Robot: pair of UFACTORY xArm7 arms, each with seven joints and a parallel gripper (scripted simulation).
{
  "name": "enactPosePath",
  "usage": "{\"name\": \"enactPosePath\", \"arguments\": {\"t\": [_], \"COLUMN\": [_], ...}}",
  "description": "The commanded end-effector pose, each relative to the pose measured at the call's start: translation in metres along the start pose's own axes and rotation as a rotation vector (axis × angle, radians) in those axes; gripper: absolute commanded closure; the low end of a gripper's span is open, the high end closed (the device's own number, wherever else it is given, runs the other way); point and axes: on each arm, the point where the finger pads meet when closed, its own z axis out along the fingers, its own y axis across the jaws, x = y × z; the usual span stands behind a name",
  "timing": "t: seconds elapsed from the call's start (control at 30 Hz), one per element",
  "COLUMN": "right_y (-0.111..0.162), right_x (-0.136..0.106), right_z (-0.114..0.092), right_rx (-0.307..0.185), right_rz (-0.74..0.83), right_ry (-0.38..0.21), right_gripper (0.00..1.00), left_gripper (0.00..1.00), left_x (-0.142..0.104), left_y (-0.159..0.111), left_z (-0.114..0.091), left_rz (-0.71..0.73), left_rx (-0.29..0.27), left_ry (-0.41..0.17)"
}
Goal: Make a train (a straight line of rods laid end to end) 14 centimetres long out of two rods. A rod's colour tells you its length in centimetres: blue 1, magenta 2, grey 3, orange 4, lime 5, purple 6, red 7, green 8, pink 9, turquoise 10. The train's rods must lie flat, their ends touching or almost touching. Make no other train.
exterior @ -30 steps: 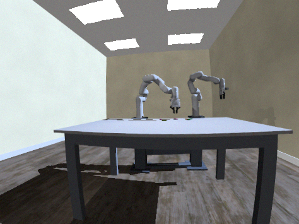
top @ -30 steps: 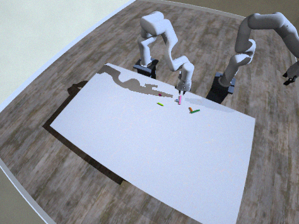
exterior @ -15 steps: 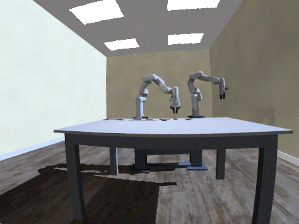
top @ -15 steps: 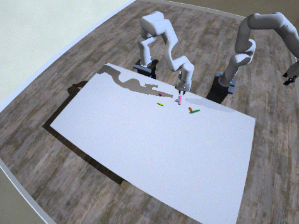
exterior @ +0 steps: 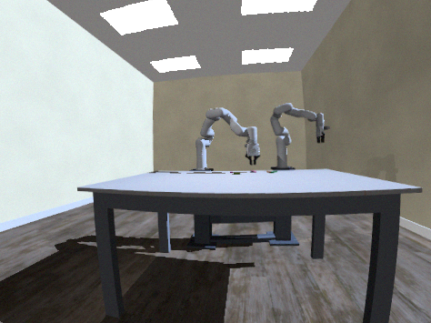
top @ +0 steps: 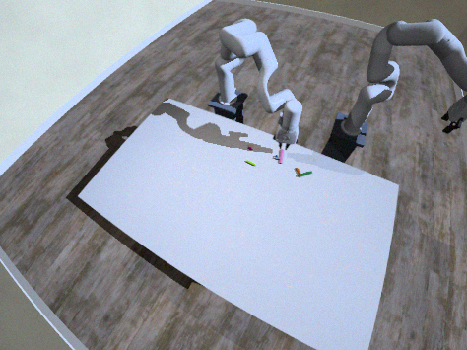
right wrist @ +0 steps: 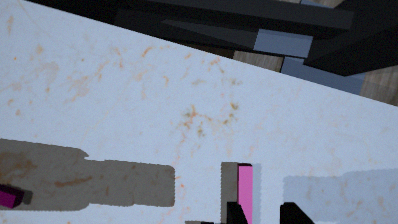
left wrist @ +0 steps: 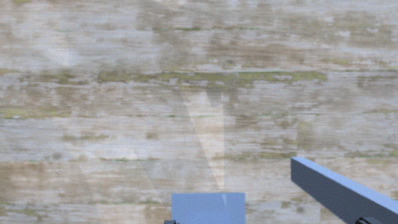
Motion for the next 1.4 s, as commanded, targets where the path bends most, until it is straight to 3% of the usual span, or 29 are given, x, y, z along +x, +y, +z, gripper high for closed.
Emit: {"name": "enactPosePath", "arguments": {"t": [0.0, 0.8, 1.37], "right_y": [0.001, 0.002, 0.002], "right_x": [-0.001, -0.002, -0.002], "right_z": [0.001, 0.033, 0.039], "right_rx": [-0.005, -0.005, -0.005], "right_rz": [0.000, 0.000, 0.000], "right_ry": [-0.004, -0.004, -0.004], "right_gripper": [0.74, 0.74, 0.74], "left_gripper": [0.00, 0.00, 0.00], "left_x": [0.001, 0.001, 0.001], "left_y": [0.000, 0.000, 0.000], "left_z": [-0.001, -0.001, -0.001], "left_rz": [0.000, 0.000, 0.000], "left_rx": [-0.001, -0.001, -0.001], "left_ry": [0.004, 0.004, 0.004]}}
